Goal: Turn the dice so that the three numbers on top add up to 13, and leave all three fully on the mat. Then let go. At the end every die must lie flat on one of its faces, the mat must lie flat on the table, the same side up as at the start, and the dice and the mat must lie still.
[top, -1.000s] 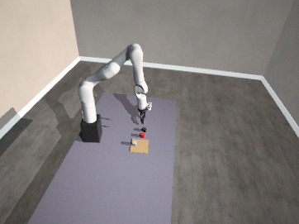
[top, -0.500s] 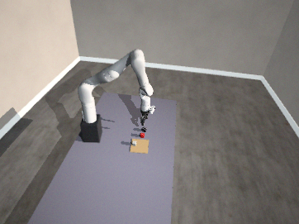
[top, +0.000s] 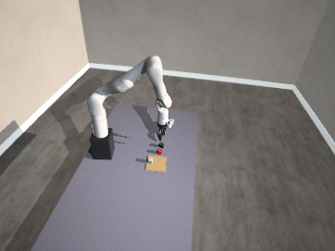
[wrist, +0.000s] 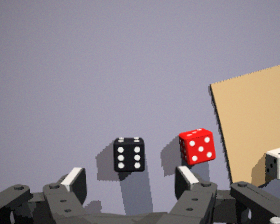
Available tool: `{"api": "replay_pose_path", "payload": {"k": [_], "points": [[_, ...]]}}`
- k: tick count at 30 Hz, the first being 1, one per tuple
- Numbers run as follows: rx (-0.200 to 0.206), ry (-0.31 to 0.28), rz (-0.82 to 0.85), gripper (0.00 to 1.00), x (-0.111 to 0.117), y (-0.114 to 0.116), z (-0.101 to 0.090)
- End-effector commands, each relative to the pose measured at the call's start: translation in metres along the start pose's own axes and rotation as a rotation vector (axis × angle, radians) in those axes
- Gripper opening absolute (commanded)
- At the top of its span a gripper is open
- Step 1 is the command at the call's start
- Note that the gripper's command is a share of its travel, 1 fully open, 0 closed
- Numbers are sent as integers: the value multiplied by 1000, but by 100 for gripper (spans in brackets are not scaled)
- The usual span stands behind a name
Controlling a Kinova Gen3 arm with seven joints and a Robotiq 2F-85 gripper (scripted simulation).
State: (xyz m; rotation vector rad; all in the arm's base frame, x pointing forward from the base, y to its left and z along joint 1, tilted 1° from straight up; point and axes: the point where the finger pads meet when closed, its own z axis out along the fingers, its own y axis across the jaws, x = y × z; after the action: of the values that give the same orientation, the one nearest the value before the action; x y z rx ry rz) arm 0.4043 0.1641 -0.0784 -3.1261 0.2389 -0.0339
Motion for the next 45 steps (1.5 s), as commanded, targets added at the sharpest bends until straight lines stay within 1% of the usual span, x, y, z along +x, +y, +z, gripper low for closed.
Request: {"api": "replay_pose_path", "payload": {"k": [1, 32, 45], "points": [[1, 2, 0, 46, 1, 0, -1], [1, 2, 0, 46, 1, 0, 0], [0, 1, 0, 46, 1, 0, 6]]}}
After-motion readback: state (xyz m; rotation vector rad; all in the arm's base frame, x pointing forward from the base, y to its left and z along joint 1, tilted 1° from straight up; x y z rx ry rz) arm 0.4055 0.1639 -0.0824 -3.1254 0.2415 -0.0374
